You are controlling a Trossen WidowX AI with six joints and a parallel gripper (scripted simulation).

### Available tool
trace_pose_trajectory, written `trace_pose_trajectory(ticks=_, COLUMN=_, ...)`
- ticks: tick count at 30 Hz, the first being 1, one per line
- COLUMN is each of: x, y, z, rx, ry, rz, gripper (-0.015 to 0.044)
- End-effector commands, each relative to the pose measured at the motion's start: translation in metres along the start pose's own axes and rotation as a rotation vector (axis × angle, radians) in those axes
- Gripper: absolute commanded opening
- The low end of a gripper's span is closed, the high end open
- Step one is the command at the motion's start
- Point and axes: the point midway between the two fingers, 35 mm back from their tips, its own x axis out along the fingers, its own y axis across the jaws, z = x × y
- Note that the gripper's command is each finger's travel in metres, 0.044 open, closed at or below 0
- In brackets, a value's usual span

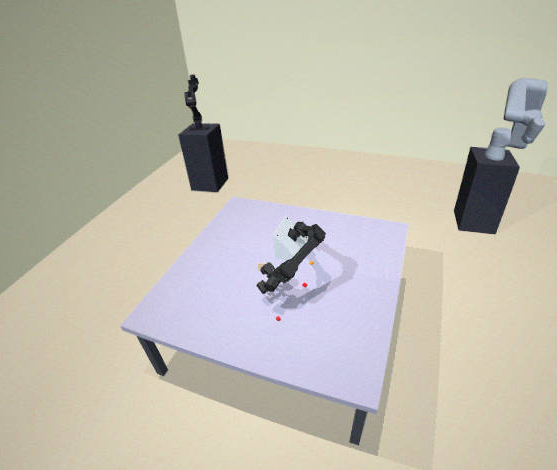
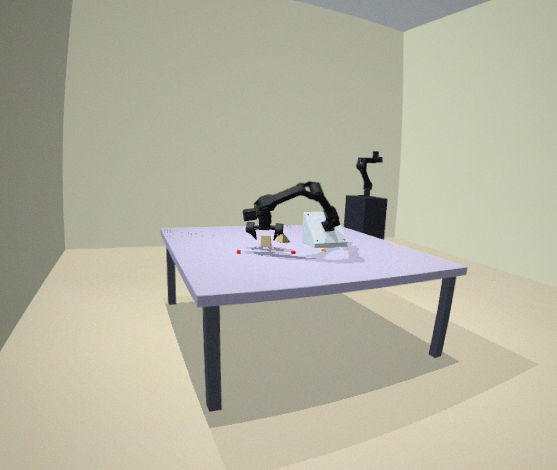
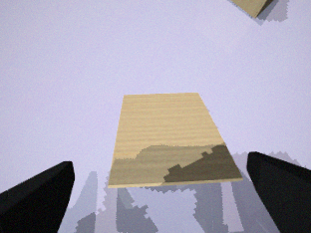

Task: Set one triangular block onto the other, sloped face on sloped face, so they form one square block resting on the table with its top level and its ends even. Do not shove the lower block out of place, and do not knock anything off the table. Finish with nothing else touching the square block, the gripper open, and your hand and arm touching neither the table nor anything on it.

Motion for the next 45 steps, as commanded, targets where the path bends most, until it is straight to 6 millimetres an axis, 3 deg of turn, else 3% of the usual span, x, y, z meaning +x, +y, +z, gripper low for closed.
trace_pose_trajectory(ticks=1, x=0.006, y=-0.001, z=0.0, rx=0.004, ry=0.004, rz=-0.002, gripper=0.044)
trace_pose_trajectory(ticks=17, x=0.03, y=-0.005, z=0.0, rx=0.004, ry=0.005, rz=-0.003, gripper=0.044)
trace_pose_trajectory(ticks=24, x=0.03, y=-0.005, z=0.0, rx=0.004, ry=0.005, rz=-0.003, gripper=0.0256)
trace_pose_trajectory(ticks=32, x=0.03, y=-0.005, z=0.0, rx=0.004, ry=0.005, rz=-0.003, gripper=0.0203)
trace_pose_trajectory(ticks=40, x=0.027, y=-0.005, z=0.002, rx=0.001, ry=0.0, rz=-0.002, gripper=0.0)
trace_pose_trajectory(ticks=45, x=0.027, y=-0.005, z=0.007, rx=0.004, ry=0.092, rz=-0.003, gripper=0.0)
